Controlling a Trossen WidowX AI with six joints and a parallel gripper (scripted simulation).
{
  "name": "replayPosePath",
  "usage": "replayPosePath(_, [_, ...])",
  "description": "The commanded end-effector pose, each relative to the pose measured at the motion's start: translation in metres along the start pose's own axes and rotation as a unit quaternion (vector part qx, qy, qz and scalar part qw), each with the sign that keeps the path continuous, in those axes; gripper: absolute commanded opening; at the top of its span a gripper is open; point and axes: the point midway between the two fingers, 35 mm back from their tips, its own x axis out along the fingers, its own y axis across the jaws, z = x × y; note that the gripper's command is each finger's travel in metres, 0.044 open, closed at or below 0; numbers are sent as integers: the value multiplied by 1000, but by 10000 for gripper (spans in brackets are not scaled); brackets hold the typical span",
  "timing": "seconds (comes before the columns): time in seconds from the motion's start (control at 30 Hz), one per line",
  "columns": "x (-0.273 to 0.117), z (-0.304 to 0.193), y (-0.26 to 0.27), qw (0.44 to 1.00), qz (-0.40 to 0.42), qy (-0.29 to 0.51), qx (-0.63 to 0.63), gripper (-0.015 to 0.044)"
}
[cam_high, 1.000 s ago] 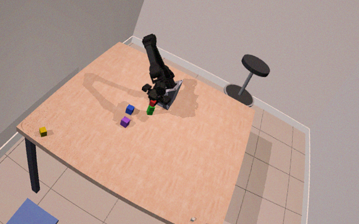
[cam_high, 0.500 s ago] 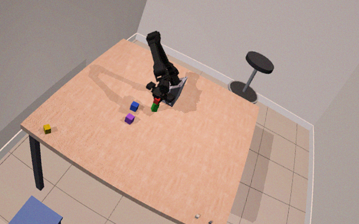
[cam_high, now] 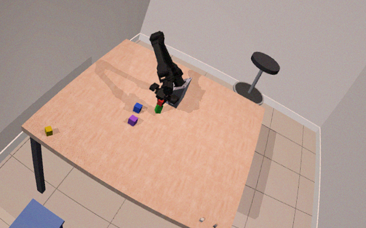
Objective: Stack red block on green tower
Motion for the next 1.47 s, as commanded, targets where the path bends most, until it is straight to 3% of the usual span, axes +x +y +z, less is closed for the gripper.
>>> replayPosePath(0.0, [1, -1, 0, 1000, -1, 0, -2, 0])
replayPosePath(0.17, [-3, -1, 0, 1000, -1, 0, -3, 0])
replayPosePath(0.73, [0, 0, 0, 1000, 0, 0, -2, 440])
replayPosePath(1.43, [0, 0, 0, 1000, 0, 0, -2, 440])
